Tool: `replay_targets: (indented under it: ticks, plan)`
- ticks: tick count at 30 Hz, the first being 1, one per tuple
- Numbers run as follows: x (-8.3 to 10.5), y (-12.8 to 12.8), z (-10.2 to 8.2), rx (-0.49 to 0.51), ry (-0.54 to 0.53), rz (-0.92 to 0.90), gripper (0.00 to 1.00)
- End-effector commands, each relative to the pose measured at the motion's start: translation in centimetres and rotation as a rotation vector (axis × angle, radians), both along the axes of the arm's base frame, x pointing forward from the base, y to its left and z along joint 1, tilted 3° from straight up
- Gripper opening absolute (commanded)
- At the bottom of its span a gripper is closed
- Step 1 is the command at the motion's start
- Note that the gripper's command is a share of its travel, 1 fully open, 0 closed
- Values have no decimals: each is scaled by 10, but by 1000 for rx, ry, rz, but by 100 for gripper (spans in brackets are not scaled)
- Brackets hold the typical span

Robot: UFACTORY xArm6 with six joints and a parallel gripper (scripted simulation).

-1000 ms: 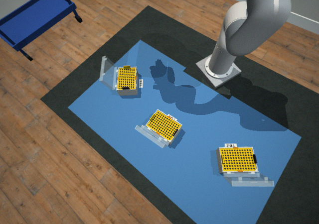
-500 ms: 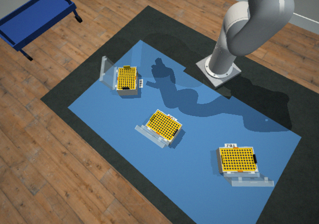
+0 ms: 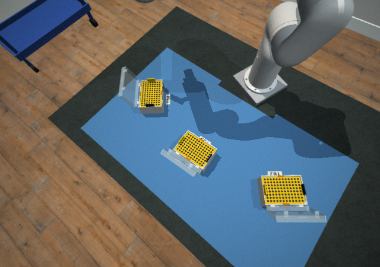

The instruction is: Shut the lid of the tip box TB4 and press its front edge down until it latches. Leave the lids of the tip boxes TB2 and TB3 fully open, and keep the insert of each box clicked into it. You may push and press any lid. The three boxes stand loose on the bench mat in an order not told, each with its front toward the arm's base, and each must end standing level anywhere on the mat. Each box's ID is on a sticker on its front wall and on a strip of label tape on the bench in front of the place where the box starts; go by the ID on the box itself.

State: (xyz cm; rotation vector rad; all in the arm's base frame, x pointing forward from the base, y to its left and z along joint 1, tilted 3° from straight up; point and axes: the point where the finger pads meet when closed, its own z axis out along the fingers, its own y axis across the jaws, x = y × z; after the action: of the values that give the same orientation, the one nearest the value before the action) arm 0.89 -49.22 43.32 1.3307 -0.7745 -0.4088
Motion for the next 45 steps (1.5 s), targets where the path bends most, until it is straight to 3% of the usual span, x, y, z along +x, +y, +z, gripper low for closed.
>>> replay_targets:
  ticks: [1,12,15,29,32,45]
  plan:
    - [3,7,-13,116,23,-15,0]
    - [12,25,-47,374,82,-6,0]
    - [12,25,-46,374,82,-6,0]
    - [30,52,-90,714,165,63,0]
    - [30,52,-90,714,165,63,0]
    - [51,81,-127,1016,249,185,0]
